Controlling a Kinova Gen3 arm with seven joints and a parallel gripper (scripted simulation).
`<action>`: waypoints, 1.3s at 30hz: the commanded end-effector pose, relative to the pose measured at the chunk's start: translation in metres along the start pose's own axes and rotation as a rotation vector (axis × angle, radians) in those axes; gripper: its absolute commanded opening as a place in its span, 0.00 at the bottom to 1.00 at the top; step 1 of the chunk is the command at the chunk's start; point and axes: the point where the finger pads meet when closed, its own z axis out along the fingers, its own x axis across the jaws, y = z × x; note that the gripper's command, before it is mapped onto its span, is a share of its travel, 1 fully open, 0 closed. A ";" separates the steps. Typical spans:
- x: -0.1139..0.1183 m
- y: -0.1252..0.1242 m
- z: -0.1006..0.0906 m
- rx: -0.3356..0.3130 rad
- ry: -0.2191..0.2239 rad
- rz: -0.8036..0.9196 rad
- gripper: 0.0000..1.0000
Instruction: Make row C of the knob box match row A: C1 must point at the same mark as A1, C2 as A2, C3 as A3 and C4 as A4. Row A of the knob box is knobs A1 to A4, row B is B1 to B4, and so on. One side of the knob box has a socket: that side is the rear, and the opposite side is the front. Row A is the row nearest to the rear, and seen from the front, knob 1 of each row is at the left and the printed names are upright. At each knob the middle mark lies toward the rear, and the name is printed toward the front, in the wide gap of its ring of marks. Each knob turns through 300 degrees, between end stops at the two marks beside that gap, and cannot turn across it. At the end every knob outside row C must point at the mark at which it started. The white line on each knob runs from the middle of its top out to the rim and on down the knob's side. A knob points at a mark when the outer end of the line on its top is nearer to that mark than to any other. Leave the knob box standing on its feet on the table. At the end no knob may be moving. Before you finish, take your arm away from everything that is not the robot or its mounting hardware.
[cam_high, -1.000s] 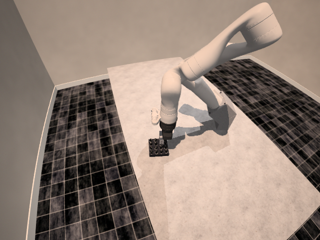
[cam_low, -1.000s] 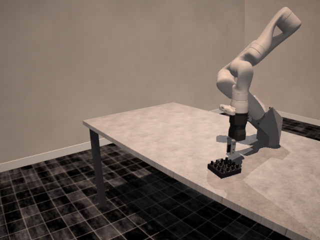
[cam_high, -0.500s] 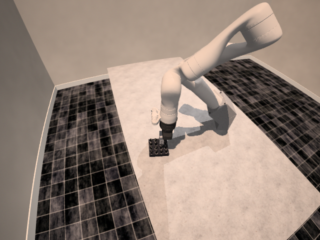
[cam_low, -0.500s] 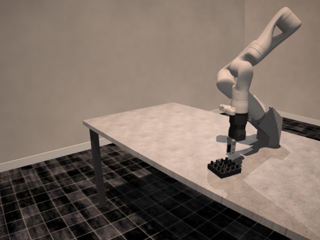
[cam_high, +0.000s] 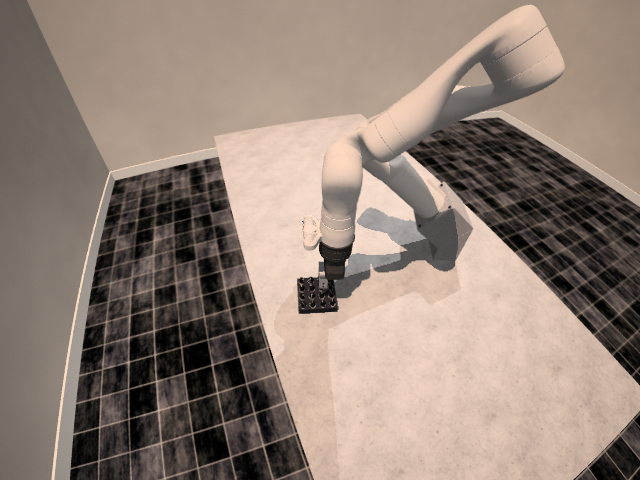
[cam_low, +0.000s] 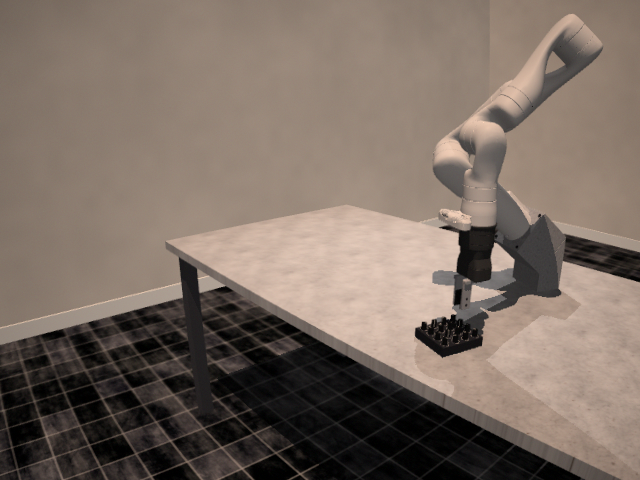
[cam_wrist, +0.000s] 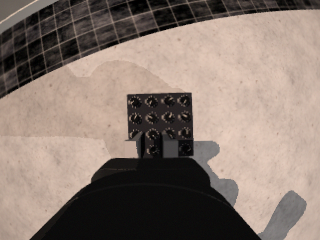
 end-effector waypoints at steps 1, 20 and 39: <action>0.001 0.001 0.003 -0.002 0.003 0.005 0.46; 0.003 0.001 0.022 -0.002 0.006 0.007 0.46; 0.003 0.000 0.041 -0.002 0.007 0.010 0.46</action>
